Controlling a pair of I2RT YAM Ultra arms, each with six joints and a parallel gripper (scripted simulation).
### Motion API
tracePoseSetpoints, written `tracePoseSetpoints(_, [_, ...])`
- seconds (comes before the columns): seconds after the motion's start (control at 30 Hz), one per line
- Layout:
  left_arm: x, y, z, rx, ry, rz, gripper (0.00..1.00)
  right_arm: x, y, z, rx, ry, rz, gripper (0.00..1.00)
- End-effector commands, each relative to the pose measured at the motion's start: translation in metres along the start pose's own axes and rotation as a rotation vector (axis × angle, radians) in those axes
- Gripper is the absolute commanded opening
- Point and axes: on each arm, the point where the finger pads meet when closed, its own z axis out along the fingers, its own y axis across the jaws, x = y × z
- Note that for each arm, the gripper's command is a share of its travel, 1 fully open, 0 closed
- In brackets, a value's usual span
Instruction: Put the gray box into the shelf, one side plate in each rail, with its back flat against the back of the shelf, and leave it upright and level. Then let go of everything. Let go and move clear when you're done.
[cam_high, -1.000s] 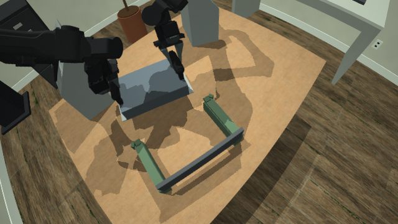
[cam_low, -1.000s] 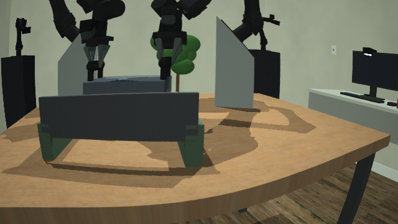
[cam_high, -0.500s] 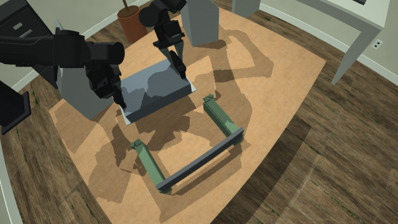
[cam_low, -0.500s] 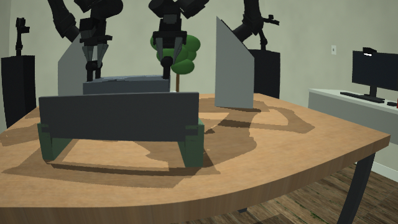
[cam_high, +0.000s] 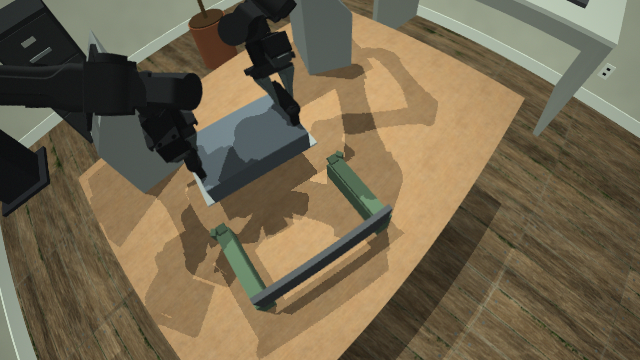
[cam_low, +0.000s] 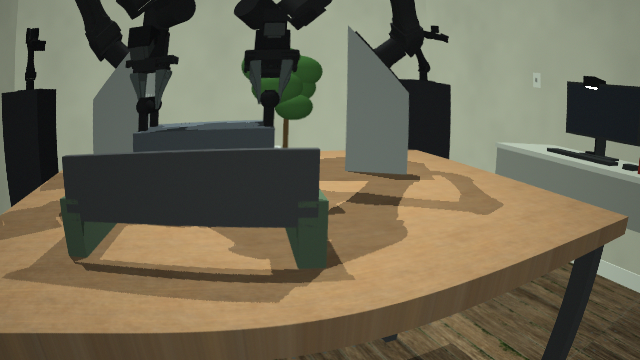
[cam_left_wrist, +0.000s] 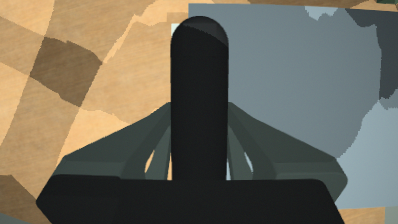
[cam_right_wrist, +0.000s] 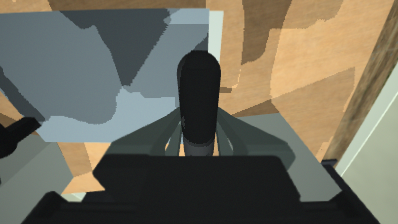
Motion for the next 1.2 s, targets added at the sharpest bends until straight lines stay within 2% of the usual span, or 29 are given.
tracePoseSetpoints(0.0, [-0.039,-0.007,-0.022,-0.014,-0.090,-0.022,0.14,-0.029,0.005,-0.026,-0.039,-0.069,-0.002,0.14])
tracePoseSetpoints(0.1, [-0.028,-0.008,-0.019,-0.038,-0.090,-0.025,0.14,-0.035,0.005,-0.028,-0.038,-0.075,-0.039,0.14])
tracePoseSetpoints(0.13, [-0.028,-0.012,-0.016,-0.028,-0.098,-0.028,0.14,-0.042,0.010,-0.027,-0.059,-0.101,-0.003,0.14])
tracePoseSetpoints(0.27, [-0.049,-0.013,-0.019,0.000,-0.120,-0.072,0.14,-0.044,0.014,-0.020,-0.071,-0.105,0.027,0.14])
tracePoseSetpoints(0.33, [-0.048,-0.012,-0.019,-0.002,-0.119,-0.079,0.14,-0.043,0.013,-0.022,-0.067,-0.102,0.024,0.14])
tracePoseSetpoints(0.37, [-0.039,-0.008,-0.016,-0.004,-0.104,-0.056,0.14,-0.042,0.013,-0.022,-0.064,-0.109,0.028,0.14])
tracePoseSetpoints(0.4, [-0.012,0.001,-0.010,-0.026,-0.083,0.003,0.14,-0.042,0.013,-0.021,-0.063,-0.109,0.028,0.14])
tracePoseSetpoints(0.43, [0.000,-0.002,-0.004,-0.032,-0.075,0.023,0.14,-0.032,0.010,-0.016,-0.051,-0.097,0.012,0.14])
tracePoseSetpoints(0.47, [-0.007,-0.002,-0.007,-0.027,-0.082,0.004,0.14,-0.017,0.003,-0.009,-0.029,-0.075,-0.016,0.14])
tracePoseSetpoints(0.53, [-0.020,-0.002,-0.011,-0.020,-0.083,-0.009,0.14,-0.024,0.013,-0.007,-0.040,-0.074,-0.011,0.14])
tracePoseSetpoints(0.6, [-0.020,-0.002,-0.011,-0.020,-0.083,-0.009,0.14,-0.024,0.013,-0.007,-0.040,-0.074,-0.011,0.14])
tracePoseSetpoints(0.67, [-0.028,-0.002,-0.010,-0.013,-0.088,-0.030,0.14,-0.038,0.015,-0.014,-0.062,-0.100,0.022,0.14])
tracePoseSetpoints(0.73, [-0.015,0.005,-0.009,-0.023,-0.076,-0.003,0.14,-0.038,0.014,-0.015,-0.063,-0.101,0.028,0.14])
tracePoseSetpoints(0.87, [-0.041,-0.008,-0.013,-0.010,-0.103,-0.064,0.14,-0.037,0.016,-0.015,-0.073,-0.093,0.036,0.14])
tracePoseSetpoints(1.17, [-0.045,-0.008,-0.011,-0.009,-0.102,-0.066,0.14,-0.041,0.015,-0.015,-0.067,-0.097,0.034,0.14])
